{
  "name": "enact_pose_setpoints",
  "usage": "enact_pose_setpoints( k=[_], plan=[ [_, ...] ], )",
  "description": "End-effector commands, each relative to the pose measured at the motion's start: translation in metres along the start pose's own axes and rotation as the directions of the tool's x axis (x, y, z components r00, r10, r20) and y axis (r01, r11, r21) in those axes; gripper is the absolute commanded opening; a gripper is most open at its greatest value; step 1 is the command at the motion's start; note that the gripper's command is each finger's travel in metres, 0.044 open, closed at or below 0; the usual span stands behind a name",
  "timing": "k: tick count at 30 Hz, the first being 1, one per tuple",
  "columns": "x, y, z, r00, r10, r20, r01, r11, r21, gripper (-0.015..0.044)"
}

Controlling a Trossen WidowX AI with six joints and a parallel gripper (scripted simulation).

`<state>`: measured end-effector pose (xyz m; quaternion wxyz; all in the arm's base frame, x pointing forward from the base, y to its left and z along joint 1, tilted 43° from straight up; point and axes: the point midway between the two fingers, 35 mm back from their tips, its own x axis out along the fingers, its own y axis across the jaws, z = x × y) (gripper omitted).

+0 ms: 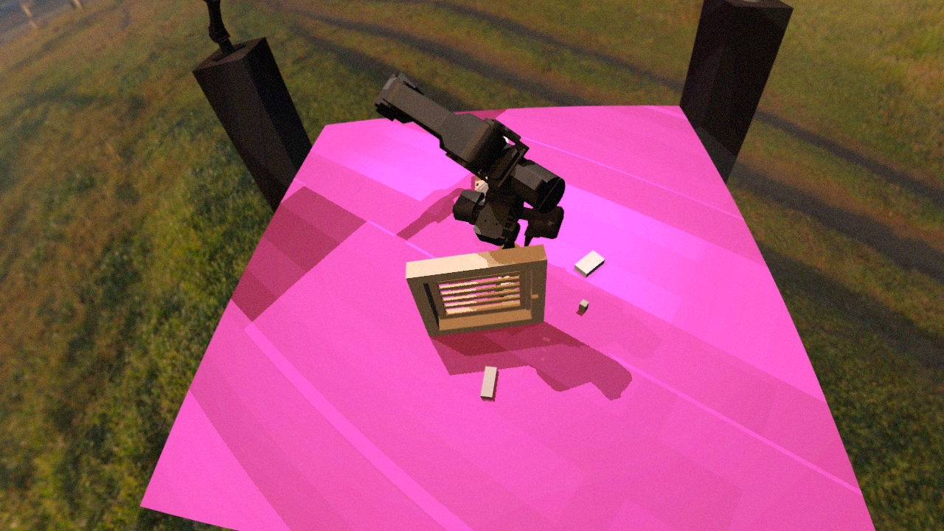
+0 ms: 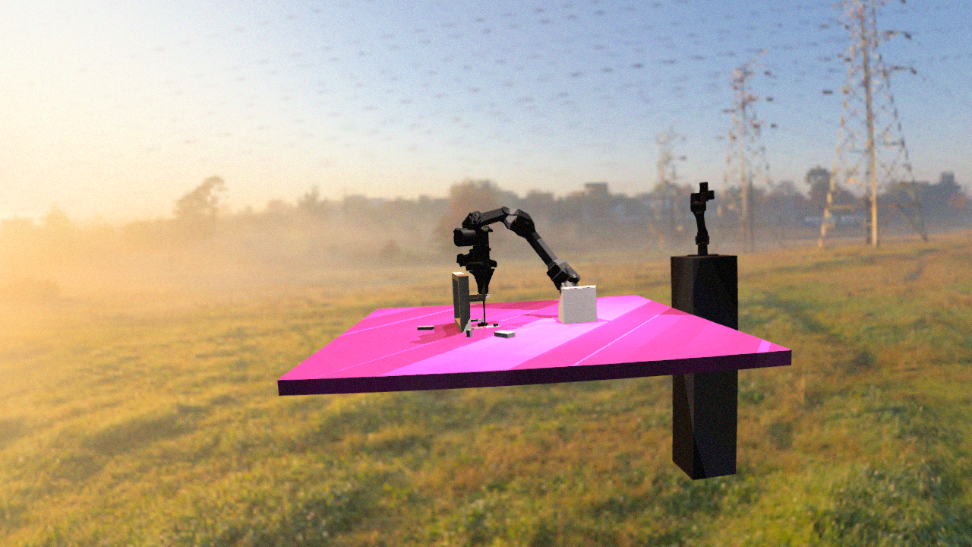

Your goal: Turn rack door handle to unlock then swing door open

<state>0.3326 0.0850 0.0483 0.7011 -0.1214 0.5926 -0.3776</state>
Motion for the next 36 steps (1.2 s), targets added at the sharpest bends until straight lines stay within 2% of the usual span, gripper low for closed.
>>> enact_pose_setpoints(
  k=[1, 9, 16, 21, 32, 36],
  plan=[
    [0.0007, -0.0006, 0.0004, 1.0, -0.004, 0.003, 0.003, 0.947, 0.32, 0.0298],
    [0.0007, -0.0006, 0.0004, 1.0, -0.004, 0.003, 0.001, 0.75, 0.661, 0.0298],
    [0.0008, -0.0005, 0.0004, 1.0, -0.004, 0.003, 0.0, 0.481, 0.877, 0.0298],
    [0.0008, -0.0005, 0.0004, 1.0, -0.005, 0.003, -0.002, 0.284, 0.959, 0.0298],
    [0.0008, -0.0005, 0.0004, 1.0, -0.005, 0.003, -0.002, 0.276, 0.961, 0.0298],
    [0.0008, -0.0005, 0.0004, 1.0, -0.005, 0.003, -0.002, 0.276, 0.961, 0.0193]
  ],
)
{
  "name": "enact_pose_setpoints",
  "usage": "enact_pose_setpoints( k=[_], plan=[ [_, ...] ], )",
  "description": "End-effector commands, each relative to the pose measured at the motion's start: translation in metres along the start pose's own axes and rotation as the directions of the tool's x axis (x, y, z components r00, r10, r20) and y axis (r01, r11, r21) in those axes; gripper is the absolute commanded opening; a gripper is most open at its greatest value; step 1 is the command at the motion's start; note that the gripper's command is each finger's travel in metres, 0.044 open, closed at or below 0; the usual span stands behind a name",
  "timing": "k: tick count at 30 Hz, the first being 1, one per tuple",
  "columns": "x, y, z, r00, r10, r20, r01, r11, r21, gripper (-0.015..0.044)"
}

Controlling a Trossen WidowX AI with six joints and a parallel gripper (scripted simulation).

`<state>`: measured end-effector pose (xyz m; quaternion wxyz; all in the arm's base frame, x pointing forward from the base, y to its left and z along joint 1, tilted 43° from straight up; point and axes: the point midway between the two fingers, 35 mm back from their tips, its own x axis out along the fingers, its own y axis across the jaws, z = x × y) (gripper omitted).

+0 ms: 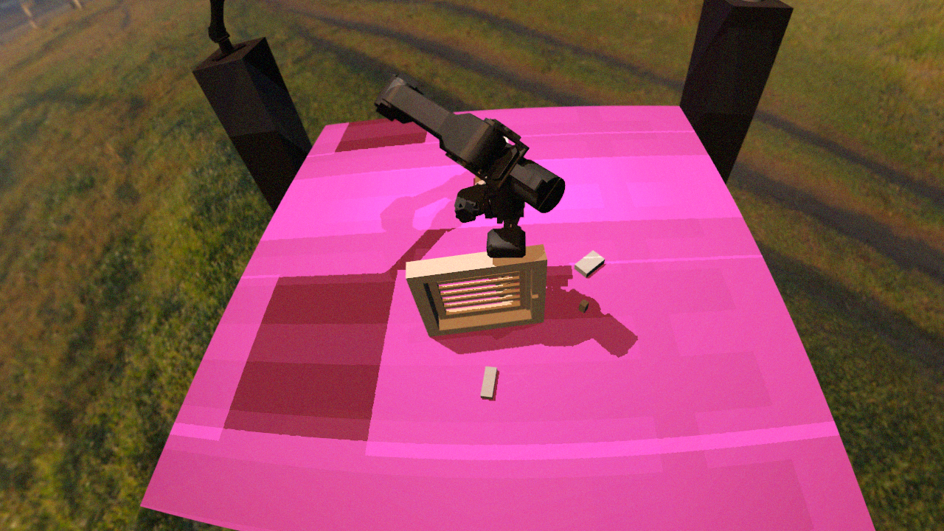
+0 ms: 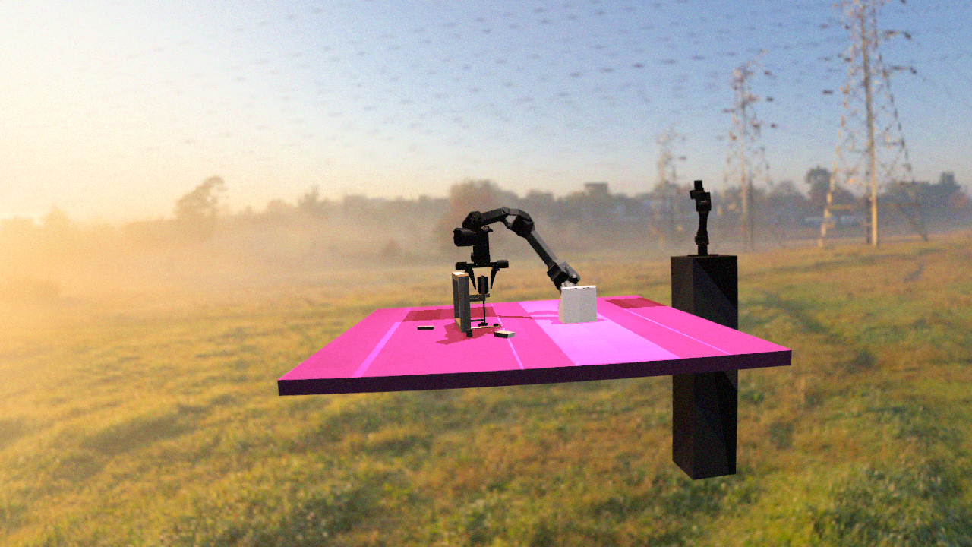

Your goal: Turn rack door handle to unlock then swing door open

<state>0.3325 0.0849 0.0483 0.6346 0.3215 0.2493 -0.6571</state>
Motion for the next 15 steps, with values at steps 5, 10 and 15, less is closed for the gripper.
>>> enact_pose_setpoints(
  k=[5, 10, 15],
  plan=[
    [0.0007, 0.0003, 0.0006, 1.0, 0.002, 0.005, -0.002, 1.0, 0.01, 0.0081],
    [0.0007, 0.0003, 0.0006, 1.0, 0.002, 0.005, -0.002, 1.0, 0.01, 0.0048],
    [0.0007, 0.0003, 0.0006, 1.0, 0.002, 0.005, -0.002, 1.0, 0.01, 0.0026]
  ],
)
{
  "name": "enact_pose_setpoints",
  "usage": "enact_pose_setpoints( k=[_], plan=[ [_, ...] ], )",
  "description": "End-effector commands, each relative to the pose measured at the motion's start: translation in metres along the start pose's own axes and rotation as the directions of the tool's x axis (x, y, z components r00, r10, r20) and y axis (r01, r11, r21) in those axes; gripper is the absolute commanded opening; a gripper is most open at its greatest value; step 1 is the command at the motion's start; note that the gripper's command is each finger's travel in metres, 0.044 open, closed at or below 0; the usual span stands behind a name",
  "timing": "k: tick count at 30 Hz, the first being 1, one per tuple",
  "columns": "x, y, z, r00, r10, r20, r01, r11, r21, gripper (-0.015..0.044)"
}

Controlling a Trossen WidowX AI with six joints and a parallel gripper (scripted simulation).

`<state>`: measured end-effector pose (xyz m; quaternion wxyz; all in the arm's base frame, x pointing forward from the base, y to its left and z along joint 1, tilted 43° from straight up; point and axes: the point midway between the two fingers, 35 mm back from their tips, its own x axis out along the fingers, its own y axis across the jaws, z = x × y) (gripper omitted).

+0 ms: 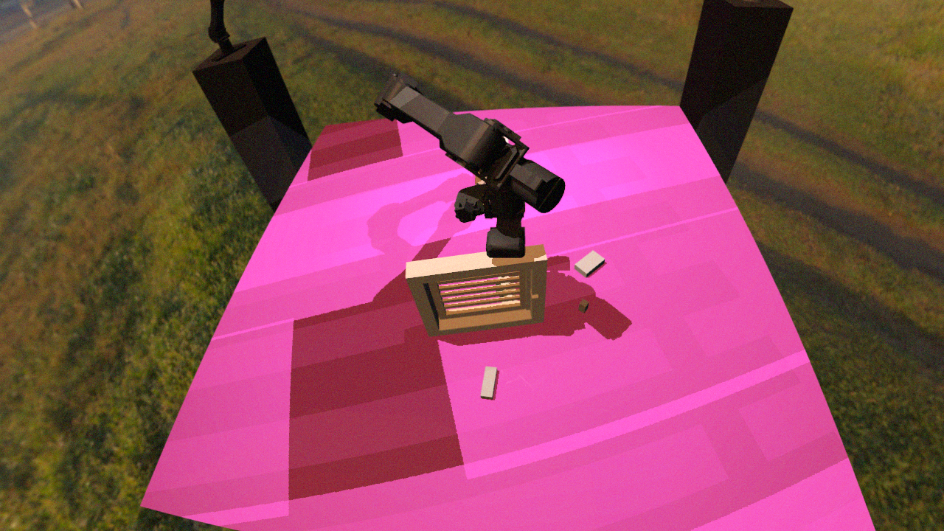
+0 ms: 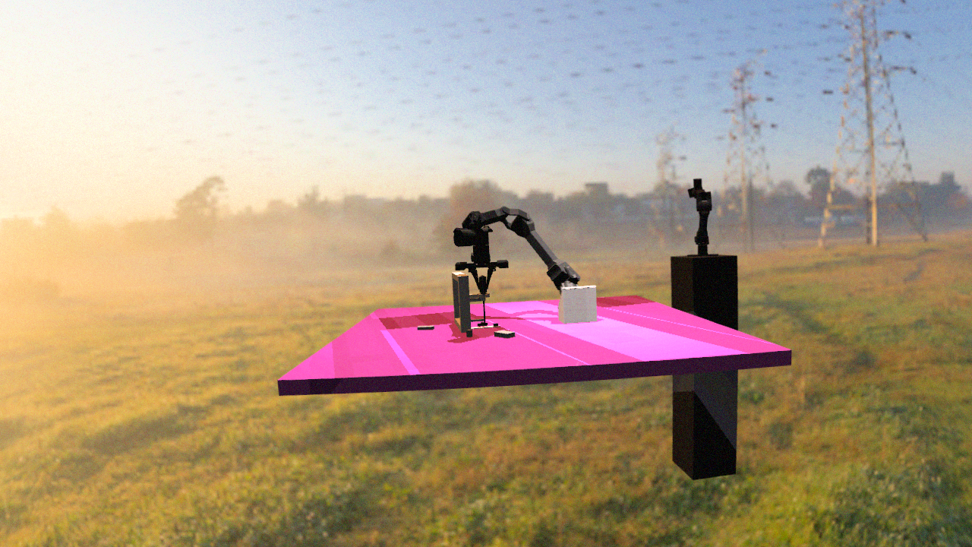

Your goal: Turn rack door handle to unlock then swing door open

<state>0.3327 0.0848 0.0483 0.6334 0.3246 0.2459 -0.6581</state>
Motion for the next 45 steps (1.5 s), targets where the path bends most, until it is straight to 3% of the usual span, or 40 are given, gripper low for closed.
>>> enact_pose_setpoints(
  k=[1, 18, 45],
  plan=[
    [0.001, 0.0, 0.0, 1.0, 0.001, 0.004, -0.001, 1.0, 0.0, 0.0026],
    [0.001, -0.014, 0.01, 1.0, 0.0, 0.005, 0.001, 0.942, -0.336, 0.0026],
    [0.001, -0.059, 0.053, 1.0, -0.002, 0.007, 0.007, 0.663, -0.749, 0.0026]
  ],
)
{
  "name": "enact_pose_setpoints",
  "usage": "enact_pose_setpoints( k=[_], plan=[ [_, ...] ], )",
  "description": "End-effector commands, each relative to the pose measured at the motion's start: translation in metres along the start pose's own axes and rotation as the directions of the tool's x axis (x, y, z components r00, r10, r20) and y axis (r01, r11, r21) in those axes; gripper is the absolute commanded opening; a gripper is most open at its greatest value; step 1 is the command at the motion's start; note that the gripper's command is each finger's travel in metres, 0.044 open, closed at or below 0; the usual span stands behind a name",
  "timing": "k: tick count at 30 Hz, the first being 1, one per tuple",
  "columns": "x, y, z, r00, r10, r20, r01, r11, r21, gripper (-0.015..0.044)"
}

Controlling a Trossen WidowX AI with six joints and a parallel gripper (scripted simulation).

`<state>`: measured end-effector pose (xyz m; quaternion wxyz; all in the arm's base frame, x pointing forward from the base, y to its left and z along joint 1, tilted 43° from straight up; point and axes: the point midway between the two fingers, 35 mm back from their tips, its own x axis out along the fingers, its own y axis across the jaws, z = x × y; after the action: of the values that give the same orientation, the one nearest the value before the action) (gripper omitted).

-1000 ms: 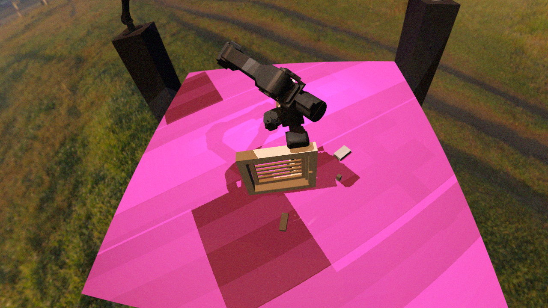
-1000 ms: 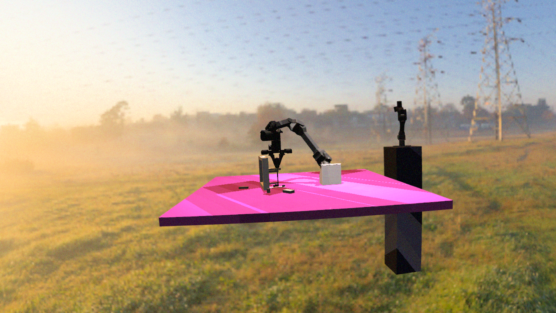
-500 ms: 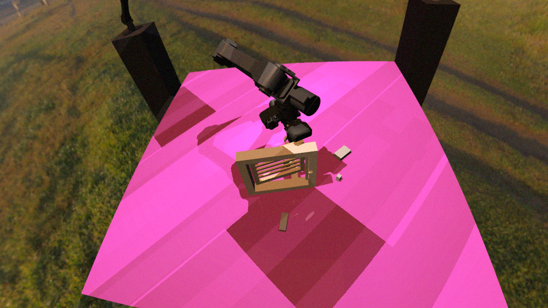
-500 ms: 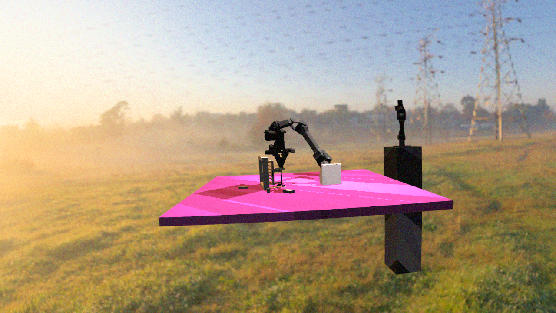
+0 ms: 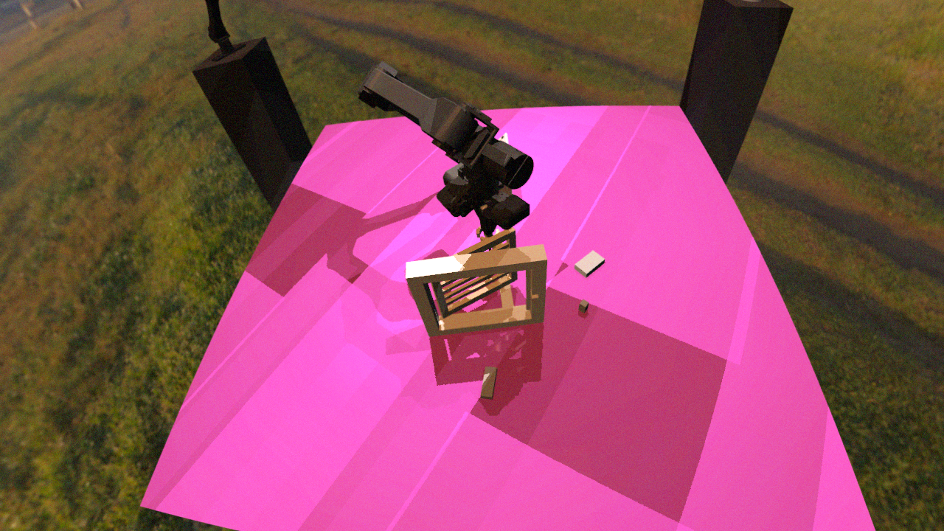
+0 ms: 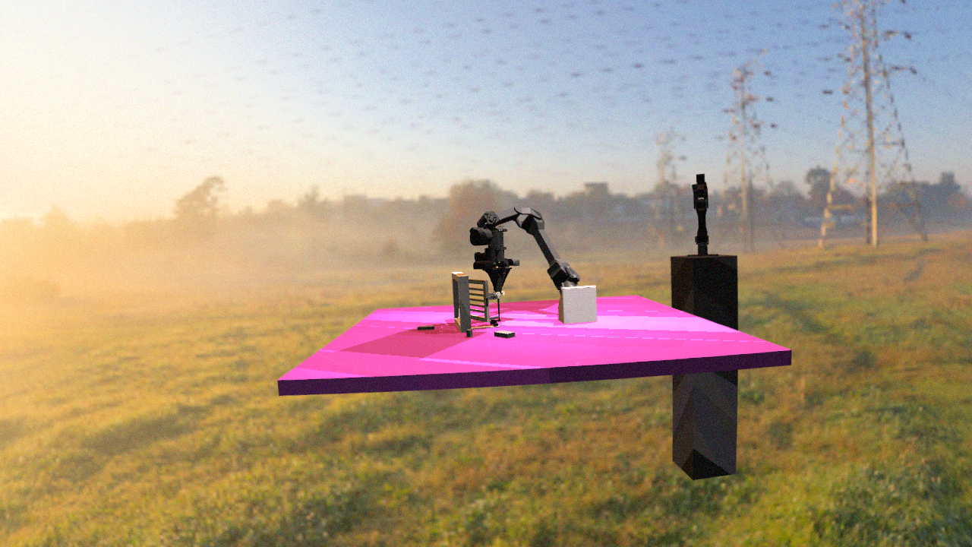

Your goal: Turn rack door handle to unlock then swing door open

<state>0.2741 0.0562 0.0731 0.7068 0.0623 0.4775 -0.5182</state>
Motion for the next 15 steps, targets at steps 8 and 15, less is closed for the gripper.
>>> enact_pose_setpoints(
  k=[8, 15],
  plan=[
    [0.001, -0.03, 0.008, 1.0, -0.003, 0.009, 0.005, 0.979, -0.203, 0.0026],
    [0.001, -0.048, 0.016, 1.0, -0.004, 0.009, 0.007, 0.95, -0.313, 0.0026]
  ],
)
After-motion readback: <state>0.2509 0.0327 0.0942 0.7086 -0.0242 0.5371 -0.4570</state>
